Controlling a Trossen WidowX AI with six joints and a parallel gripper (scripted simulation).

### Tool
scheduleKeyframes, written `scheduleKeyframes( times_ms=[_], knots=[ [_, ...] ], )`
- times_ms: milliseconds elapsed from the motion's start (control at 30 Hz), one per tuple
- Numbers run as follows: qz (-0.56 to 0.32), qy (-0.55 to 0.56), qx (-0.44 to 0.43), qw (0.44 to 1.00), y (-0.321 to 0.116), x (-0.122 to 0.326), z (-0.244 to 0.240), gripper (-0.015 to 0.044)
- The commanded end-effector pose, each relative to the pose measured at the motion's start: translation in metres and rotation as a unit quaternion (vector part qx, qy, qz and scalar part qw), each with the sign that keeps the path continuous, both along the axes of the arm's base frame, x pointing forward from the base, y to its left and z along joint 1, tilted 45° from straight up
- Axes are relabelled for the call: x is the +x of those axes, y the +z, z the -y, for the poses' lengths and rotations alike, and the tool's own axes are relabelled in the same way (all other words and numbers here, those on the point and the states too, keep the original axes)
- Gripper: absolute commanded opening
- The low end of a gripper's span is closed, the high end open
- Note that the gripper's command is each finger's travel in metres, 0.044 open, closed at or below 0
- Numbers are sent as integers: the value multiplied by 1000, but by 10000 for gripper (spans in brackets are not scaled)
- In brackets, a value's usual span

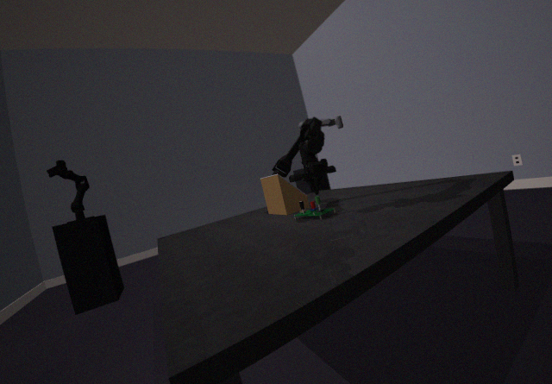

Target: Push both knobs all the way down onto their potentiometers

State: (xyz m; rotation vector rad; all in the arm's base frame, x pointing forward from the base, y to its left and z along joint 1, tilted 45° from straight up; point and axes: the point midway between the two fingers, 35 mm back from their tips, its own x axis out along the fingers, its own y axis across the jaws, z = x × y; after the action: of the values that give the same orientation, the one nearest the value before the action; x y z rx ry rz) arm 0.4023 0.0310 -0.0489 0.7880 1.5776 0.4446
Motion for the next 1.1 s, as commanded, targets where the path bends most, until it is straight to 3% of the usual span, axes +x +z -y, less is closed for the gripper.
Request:
scheduleKeyframes(
  times_ms=[0,1067],
  knots=[
    [-4,-3,2,1000,-4,-2,-1,0],
    [-4,-3,2,1000,-7,-2,-4,0]
  ],
)
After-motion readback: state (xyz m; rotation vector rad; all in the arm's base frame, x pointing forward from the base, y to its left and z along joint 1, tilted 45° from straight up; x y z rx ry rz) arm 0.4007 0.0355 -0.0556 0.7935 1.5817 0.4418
